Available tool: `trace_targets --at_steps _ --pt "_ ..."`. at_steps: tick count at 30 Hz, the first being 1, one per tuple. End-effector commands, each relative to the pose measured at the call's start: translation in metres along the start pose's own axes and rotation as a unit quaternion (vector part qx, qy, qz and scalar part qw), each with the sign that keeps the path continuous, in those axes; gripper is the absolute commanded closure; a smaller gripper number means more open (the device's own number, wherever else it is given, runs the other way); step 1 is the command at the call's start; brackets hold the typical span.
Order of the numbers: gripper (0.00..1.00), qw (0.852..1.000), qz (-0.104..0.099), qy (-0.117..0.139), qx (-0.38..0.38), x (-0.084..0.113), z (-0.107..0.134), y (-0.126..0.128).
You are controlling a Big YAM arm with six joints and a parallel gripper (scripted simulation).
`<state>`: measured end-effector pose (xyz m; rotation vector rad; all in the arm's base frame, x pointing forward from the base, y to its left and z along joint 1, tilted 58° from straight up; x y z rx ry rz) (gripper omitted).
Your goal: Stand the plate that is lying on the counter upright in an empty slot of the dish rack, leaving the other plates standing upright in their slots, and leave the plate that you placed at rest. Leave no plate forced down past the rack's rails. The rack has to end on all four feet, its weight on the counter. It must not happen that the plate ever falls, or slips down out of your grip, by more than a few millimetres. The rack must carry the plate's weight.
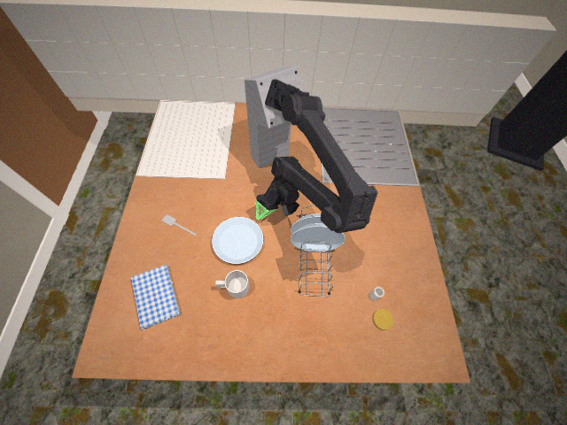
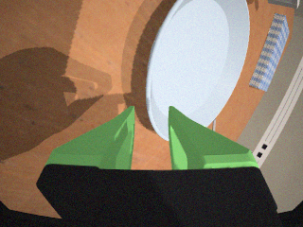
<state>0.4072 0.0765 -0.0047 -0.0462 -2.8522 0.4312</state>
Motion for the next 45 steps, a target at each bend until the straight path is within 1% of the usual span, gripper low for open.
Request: trace_targets --at_steps 1,31,36,41,45 --pt "0.74 1.000 -0.004 0.010 0.001 -0.003 0.007 0.006" --pt "0.74 1.000 0.002 0.012 0.001 -0.009 0.009 -0.001" --pt "0.74 1.000 -0.001 0.011 0.002 -0.009 0.008 0.002" --pt "0.74 1.000 0.002 0.013 0.002 -0.012 0.009 -0.001" --pt "0.74 1.000 0.000 0.012 0.004 -0.013 0.009 0.001"
Point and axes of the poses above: the point where the finger pads meet when closed, its own x axis back along the fingers, its own y axis across the jaws, z = x × y, the point moved 4 cm from there along x, back along the fingers, and after that the axes turned 15 degrees about -x, right-handed, at the moved point
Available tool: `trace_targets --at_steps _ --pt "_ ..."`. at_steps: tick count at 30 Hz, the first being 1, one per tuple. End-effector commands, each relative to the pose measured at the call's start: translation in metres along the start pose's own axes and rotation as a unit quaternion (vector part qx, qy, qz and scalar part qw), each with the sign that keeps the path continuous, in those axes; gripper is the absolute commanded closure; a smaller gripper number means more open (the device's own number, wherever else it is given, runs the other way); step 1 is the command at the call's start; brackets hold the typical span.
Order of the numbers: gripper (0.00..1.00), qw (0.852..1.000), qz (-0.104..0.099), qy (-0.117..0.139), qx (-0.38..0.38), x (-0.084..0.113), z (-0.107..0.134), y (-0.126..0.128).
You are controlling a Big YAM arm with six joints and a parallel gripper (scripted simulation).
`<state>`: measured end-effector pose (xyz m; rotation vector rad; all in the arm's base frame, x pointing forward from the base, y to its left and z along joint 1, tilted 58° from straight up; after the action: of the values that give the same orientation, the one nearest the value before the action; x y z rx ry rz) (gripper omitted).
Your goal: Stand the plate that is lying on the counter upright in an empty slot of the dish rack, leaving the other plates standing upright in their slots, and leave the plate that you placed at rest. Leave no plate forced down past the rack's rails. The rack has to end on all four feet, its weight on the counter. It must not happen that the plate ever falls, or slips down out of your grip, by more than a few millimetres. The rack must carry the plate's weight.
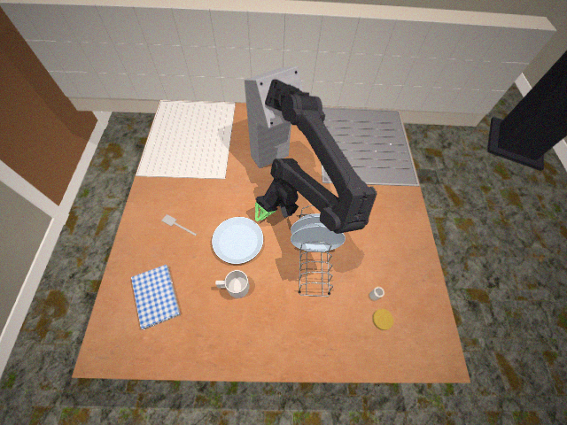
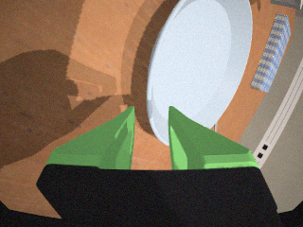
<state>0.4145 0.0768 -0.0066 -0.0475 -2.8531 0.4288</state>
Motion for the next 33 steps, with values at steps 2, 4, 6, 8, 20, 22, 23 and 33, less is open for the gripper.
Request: trace_targets --at_steps 2,4,6,8,20,22,23,33 --pt "0.74 1.000 0.002 0.013 0.005 -0.007 0.009 -0.001" --pt "0.74 1.000 0.002 0.013 0.005 -0.008 0.009 -0.001" --pt "0.74 1.000 0.001 0.012 0.006 -0.008 0.009 0.000" --pt "0.74 1.000 -0.003 0.011 0.007 -0.008 0.008 0.002" --pt "0.74 1.000 0.002 0.013 0.006 -0.016 0.010 -0.002" --pt "0.74 1.000 0.001 0.013 0.007 -0.017 0.009 0.000" --pt "0.74 1.000 0.001 0.013 0.007 -0.017 0.009 0.000" --pt "0.74 1.000 0.000 0.012 0.007 -0.022 0.009 0.000"
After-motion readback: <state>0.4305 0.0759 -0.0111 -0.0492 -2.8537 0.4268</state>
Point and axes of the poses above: the point where the finger pads meet when closed, its own x axis back along the fingers, its own y axis across the jaws, z = x × y, the point moved 4 cm from there along x, back along the fingers, and after that the axes turned 15 degrees about -x, right-handed, at the moved point
